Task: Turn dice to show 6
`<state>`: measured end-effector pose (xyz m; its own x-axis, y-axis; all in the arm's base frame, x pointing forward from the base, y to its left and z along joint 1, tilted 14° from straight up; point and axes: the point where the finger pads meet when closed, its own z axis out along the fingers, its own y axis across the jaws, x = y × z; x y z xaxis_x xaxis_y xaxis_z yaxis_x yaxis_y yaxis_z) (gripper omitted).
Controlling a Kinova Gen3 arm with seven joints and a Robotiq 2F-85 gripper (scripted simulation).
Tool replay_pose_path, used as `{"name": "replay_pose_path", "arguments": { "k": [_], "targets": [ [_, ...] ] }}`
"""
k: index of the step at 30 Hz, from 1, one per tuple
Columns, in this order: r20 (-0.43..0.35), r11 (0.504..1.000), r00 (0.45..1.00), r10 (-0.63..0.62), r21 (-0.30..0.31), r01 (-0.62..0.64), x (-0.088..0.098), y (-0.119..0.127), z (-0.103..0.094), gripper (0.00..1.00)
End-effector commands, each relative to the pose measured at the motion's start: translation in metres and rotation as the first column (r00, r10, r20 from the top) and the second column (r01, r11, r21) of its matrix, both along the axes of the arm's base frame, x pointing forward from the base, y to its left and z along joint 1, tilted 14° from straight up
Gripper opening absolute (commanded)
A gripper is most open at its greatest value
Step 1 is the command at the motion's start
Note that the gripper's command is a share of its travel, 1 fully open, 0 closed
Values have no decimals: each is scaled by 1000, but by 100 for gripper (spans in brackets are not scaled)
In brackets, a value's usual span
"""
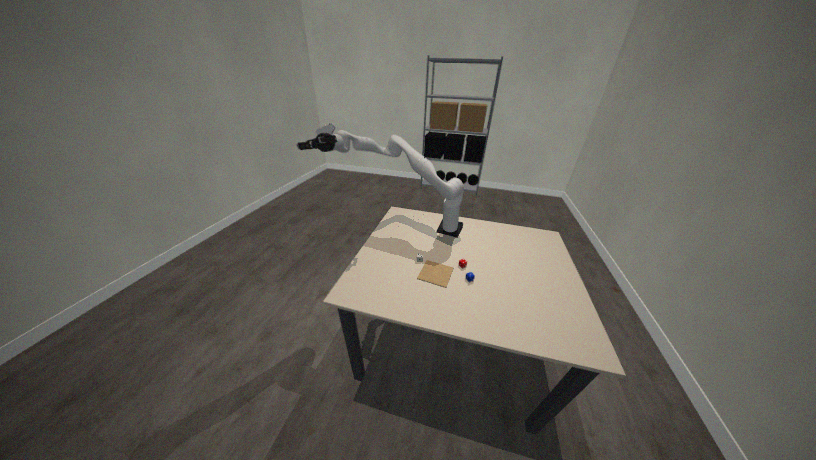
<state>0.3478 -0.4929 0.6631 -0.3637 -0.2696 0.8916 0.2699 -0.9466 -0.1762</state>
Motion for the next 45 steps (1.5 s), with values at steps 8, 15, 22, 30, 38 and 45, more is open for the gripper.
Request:
{"name": "replay_pose_path", "arguments": {
  "k": [8,15,22,30,38,45],
  "targets": [
    [1,1000,1000,0,-1,0,0,0,1,100],
    [1,1000,1000,0,-1,0,0,0,1,100],
    [-12,1000,1000,5,-19,-5,4,8,0,100],
    [-134,980,990,43,-188,-68,42,82,-20,100],
    [-309,890,949,62,-413,-193,81,180,-70,100],
    [-432,776,901,49,-551,-306,95,244,-120,100]
  ]
}}
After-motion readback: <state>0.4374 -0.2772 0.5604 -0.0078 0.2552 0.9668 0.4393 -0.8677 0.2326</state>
